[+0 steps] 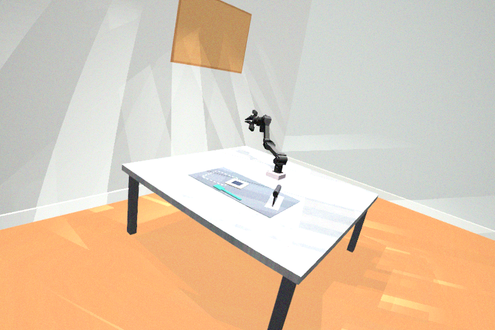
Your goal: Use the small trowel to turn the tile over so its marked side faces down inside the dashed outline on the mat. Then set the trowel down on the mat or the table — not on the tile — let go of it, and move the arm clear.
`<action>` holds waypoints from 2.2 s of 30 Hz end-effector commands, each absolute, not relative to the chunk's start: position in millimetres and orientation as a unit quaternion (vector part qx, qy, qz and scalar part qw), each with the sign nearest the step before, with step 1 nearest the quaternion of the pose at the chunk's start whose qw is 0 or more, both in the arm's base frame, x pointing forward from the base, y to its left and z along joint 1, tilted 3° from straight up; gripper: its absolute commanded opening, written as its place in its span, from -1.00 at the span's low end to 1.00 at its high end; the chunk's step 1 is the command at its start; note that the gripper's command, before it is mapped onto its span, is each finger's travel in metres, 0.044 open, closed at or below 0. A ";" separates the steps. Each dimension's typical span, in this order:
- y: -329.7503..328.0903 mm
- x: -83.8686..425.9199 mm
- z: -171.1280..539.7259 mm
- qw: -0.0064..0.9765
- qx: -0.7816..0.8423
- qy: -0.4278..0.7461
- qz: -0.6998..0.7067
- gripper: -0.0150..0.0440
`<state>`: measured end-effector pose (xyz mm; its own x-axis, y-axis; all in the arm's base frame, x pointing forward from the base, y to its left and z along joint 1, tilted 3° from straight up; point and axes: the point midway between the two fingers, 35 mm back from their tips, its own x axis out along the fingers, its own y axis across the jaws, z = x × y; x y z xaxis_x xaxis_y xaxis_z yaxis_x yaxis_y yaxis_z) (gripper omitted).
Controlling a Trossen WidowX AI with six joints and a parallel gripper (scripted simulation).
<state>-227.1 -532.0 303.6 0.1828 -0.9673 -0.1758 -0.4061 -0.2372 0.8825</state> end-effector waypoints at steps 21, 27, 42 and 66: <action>-532.0 -227.1 303.6 0.357 0.681 -0.504 -0.393 -0.15; -532.0 -227.1 303.6 0.357 0.681 -0.504 -0.393 -0.15; -532.0 -227.1 303.6 0.357 0.681 -0.504 -0.393 -0.33; -527.3 -227.8 316.7 0.370 0.667 -0.508 -0.400 0.20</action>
<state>-227.0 -531.5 305.0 0.1816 -0.9680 -0.1734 -0.4043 -0.2342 0.8841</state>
